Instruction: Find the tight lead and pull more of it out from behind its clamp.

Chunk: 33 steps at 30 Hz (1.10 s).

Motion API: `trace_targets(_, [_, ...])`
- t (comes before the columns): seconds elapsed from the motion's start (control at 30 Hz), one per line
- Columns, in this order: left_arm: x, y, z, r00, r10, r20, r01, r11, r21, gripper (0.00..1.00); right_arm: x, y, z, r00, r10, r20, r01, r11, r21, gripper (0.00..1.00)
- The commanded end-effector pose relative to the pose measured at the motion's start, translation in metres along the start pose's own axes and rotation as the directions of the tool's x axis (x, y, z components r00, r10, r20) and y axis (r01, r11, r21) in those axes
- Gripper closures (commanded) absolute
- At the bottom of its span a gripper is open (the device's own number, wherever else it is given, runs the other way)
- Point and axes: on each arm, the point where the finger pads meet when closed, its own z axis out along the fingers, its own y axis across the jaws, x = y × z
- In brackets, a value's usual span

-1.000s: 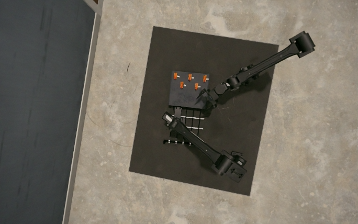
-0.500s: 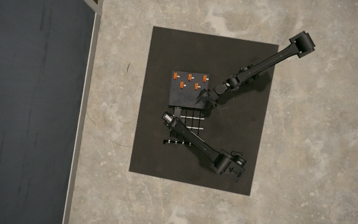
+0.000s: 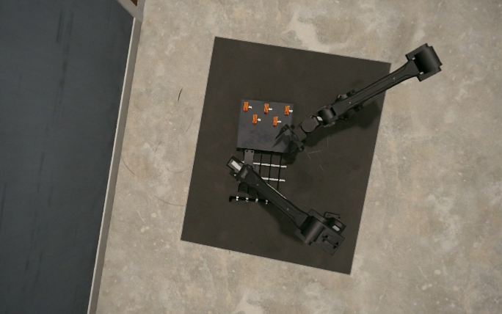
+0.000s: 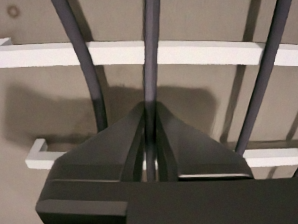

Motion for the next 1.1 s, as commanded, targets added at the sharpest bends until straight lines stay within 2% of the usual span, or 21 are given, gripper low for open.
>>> trace_targets(0.0, [-0.002,0.009,-0.007,1.000,-0.001,0.014,0.001,1.000,-0.028,0.95,-0.021,-0.002,0.001,0.999,-0.006,0.033,0.006,1.000,0.003,0.00])
trace_targets(0.13, [-0.004,0.008,-0.013,1.000,0.000,0.019,0.000,0.999,-0.038,1.00,-0.021,-0.002,0.001,0.999,-0.006,0.033,0.006,1.000,0.003,0.00])
trace_targets(0.4, [-0.004,0.009,-0.011,1.000,0.000,0.019,0.000,0.999,-0.038,1.00,-0.021,-0.002,0.001,0.999,-0.006,0.033,0.006,1.000,0.003,0.00])
trace_targets(0.43, [-0.010,0.019,-0.029,0.999,0.001,0.038,0.001,0.997,-0.074,1.00,-0.021,-0.002,0.001,0.999,-0.006,0.033,0.006,1.000,0.003,0.00])
trace_targets(0.73, [-0.008,0.015,-0.042,1.000,0.001,0.028,0.001,0.998,-0.055,1.00,-0.021,-0.002,0.001,0.999,-0.006,0.033,0.006,1.000,0.003,0.00])
trace_targets(0.87, [-0.008,0.016,-0.054,0.999,0.001,0.036,0.001,0.998,-0.069,1.00,-0.021,-0.002,0.001,0.999,-0.006,0.033,0.006,1.000,0.003,0.00])
trace_targets(1.07, [-0.006,0.013,-0.045,1.000,0.000,0.020,0.000,0.999,-0.040,1.00,-0.021,-0.002,0.001,0.999,-0.006,0.033,0.006,1.000,0.003,0.00])
